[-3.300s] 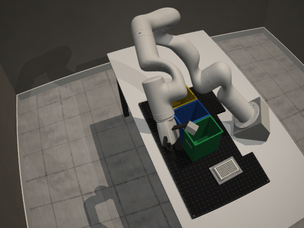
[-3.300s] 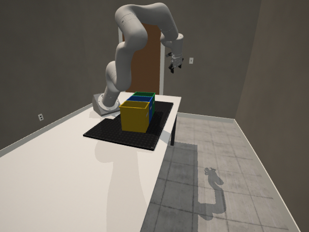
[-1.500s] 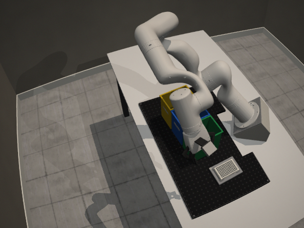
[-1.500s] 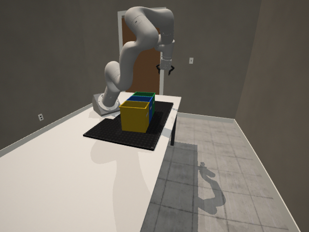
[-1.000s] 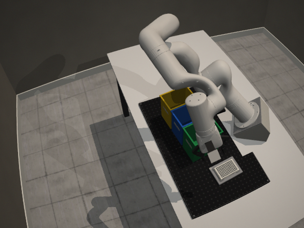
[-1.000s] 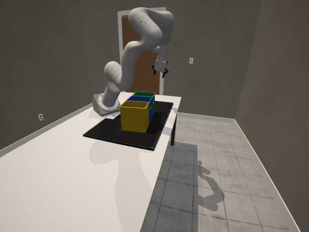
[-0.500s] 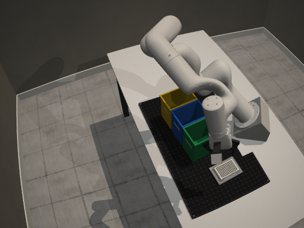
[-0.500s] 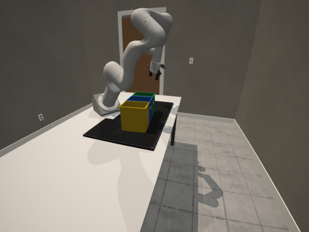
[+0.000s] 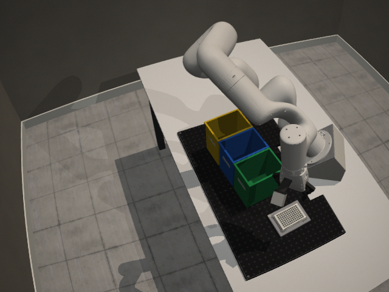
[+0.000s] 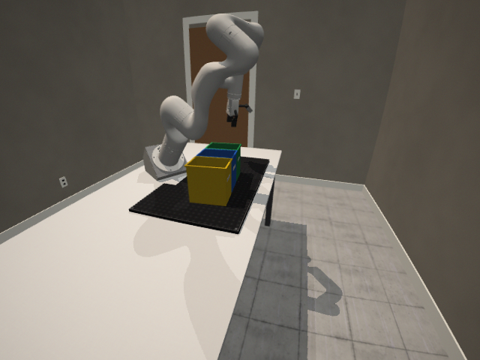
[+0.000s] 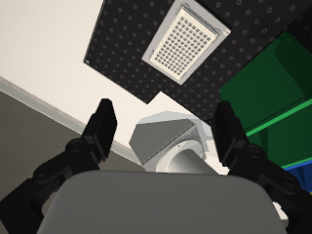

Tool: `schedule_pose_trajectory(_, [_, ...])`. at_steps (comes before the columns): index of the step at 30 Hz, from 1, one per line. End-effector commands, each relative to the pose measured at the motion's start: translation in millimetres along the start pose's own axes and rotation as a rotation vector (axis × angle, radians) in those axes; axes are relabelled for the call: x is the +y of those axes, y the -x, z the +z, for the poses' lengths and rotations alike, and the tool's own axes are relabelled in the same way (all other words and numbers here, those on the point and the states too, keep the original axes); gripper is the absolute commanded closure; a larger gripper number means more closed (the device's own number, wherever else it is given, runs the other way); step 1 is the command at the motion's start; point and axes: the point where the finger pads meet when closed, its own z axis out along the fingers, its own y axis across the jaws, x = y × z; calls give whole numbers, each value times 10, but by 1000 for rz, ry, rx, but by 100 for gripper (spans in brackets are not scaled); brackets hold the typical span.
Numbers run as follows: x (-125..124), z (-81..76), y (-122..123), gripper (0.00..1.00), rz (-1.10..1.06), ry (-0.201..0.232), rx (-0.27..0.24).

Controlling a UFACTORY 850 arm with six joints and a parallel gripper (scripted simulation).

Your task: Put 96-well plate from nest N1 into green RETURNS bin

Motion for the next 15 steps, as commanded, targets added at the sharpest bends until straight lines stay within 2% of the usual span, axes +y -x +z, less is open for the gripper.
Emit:
schedule_pose_trajectory(1, [-37,77,132,0,148,49,17])
schedule_pose_trajectory(3, [-37,77,132,0,148,49,17])
schedule_pose_trajectory(15, [-73,274,463,0,520,150,82])
